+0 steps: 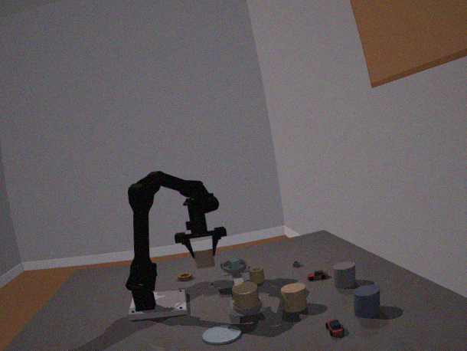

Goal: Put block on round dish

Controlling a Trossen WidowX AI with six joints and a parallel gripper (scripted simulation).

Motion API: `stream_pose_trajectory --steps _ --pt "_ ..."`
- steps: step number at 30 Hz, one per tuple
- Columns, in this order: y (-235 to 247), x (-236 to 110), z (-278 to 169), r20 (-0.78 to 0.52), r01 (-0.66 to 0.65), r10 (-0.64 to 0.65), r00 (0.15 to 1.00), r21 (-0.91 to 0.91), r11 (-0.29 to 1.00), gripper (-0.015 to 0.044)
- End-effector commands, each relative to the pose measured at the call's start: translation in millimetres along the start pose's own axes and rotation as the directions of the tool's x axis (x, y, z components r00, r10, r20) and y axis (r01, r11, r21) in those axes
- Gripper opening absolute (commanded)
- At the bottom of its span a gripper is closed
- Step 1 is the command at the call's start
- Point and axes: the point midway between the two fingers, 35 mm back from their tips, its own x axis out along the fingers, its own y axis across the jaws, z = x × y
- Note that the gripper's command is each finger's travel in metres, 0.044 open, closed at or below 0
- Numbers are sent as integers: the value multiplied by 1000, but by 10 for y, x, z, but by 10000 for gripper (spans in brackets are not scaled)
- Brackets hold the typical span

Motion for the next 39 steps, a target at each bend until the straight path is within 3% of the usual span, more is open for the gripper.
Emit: stream_pose_trajectory --steps 1,12,32,39 --pt "51 28 26 9 10 -10 1000 14 1000 0" --pt "47 407 29 9 10 -10 1000 14 1000 0" --pt "45 631 31 9 10 -10 1000 14 1000 0" --pt "41 544 41 15 13 -13 1000 10 1000 184"
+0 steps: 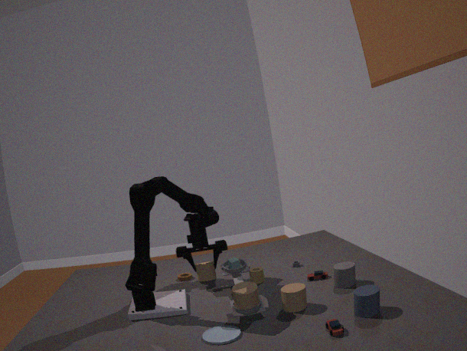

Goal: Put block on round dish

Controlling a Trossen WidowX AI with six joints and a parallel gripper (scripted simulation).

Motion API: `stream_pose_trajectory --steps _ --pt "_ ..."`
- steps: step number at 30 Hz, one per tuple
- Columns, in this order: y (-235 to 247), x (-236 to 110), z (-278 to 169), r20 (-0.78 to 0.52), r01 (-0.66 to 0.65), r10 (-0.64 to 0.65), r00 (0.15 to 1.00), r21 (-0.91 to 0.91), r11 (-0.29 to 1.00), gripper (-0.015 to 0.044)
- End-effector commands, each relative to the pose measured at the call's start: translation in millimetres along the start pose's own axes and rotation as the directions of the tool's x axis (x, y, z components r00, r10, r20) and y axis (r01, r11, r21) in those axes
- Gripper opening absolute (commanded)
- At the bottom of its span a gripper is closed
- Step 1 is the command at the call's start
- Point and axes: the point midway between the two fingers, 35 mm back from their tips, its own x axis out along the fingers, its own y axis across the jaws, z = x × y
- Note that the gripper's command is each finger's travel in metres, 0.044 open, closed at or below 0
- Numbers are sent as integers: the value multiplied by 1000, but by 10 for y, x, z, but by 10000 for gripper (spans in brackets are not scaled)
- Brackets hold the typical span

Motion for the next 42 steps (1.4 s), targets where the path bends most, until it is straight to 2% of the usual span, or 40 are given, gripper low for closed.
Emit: stream_pose_trajectory --steps 1,10,14,20,27,34,42 --pt "-1 -6 1 1 1 -1 1000 0 1000 210" --pt "-5 -90 5 0 0 0 1000 1 1000 440" --pt "1 -507 -5 -5 -2 2 1000 4 1000 440" --pt "3 -529 -7 -5 -2 2 1000 4 1000 440" --pt "-80 -553 -64 -6 0 1 1000 193 981 260" --pt "-183 -584 -142 -6 2 1 1000 423 906 260" --pt "-297 -620 -236 -7 5 0 1000 654 756 260"
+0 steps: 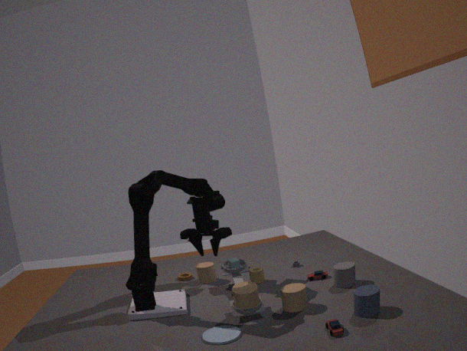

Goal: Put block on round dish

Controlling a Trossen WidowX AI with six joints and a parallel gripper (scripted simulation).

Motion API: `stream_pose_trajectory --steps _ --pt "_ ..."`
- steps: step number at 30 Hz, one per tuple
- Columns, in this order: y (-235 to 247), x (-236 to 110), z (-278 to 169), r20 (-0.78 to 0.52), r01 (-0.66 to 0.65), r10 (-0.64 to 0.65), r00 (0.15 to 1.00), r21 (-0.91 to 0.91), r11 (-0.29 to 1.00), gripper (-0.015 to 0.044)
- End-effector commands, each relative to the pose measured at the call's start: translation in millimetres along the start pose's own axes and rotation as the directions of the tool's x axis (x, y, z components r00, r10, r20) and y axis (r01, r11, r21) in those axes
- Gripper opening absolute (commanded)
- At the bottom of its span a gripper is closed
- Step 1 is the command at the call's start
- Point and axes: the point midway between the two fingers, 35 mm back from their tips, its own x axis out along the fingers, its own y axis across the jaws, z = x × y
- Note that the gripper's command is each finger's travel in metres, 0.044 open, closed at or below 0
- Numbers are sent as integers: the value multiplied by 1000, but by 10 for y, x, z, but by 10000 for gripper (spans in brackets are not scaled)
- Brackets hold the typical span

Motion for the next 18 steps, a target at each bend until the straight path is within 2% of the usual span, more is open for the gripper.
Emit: stream_pose_trajectory --steps 1,9,18 --pt "-88 -27 -3 1 0 -1 1000 161 987 260" --pt "-235 -63 -26 1 1 -2 1000 425 905 260" --pt "-399 -103 -62 0 2 -3 1000 682 731 260"
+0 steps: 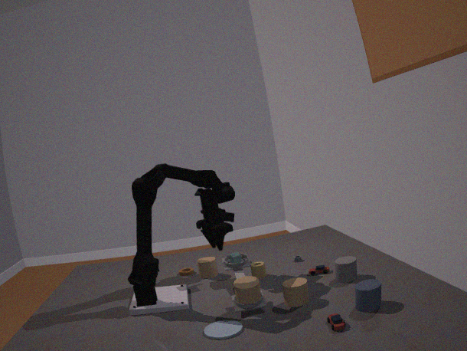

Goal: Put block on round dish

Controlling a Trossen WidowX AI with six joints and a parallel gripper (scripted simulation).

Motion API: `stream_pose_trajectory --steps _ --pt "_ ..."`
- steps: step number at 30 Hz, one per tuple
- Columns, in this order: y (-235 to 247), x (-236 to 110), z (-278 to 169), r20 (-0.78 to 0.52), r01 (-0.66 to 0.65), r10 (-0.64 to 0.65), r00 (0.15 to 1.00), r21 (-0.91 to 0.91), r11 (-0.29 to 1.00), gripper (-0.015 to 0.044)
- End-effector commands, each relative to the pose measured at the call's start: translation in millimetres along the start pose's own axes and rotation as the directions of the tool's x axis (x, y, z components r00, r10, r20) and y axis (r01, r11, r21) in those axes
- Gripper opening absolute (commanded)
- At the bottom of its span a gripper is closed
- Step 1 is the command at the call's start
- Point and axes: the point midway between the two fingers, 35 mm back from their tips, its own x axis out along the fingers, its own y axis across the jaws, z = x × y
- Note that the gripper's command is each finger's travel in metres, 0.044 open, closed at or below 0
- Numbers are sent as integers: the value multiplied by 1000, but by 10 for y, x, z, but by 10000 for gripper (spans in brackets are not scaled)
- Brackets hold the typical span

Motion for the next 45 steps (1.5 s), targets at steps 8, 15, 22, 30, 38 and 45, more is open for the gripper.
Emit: stream_pose_trajectory --steps 8,15,22,30,38,45 --pt "-199 -57 86 1 -1 0 1000 393 920 260" --pt "-324 -88 126 1 0 -1 1000 602 798 260" --pt "-451 -120 161 1 0 -2 1000 776 631 260" --pt "-598 -156 194 2 0 -3 1000 919 394 260" --pt "-747 -192 220 2 -1 -4 1000 992 128 260" --pt "-866 -221 236 2 -3 -6 1000 996 -90 260"
